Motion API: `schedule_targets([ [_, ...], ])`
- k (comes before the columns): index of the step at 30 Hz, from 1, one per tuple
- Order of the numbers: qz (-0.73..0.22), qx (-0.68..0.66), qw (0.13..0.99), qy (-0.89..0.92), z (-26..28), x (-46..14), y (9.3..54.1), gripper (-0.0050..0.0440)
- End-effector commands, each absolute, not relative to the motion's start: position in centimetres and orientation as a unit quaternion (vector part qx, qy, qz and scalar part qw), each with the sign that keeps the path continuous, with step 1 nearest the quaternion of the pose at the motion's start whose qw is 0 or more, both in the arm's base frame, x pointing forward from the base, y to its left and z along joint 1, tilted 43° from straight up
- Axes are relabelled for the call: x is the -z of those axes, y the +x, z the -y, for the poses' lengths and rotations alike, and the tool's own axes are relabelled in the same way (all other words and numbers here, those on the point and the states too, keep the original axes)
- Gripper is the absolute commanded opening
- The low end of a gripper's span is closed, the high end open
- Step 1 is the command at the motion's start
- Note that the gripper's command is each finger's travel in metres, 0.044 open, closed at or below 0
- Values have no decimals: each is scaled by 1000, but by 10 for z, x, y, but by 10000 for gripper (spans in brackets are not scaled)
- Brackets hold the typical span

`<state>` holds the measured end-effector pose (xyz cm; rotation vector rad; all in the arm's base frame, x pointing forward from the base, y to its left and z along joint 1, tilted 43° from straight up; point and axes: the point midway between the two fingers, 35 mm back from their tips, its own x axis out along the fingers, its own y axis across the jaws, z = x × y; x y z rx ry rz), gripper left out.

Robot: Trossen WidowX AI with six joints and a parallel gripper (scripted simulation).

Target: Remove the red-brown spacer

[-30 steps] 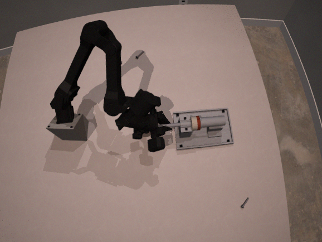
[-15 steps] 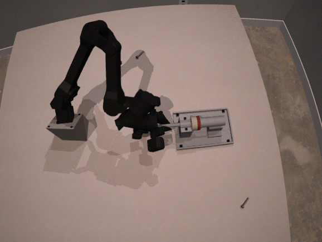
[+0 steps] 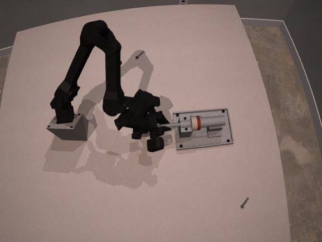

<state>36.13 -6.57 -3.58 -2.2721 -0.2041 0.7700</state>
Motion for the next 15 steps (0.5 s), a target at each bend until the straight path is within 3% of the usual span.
schedule_targets([
  [1, 80, -299, 358, -881, 65, 36, 360, 0],
  [15, 80, -299, 358, -881, 65, 36, 359, 0],
])
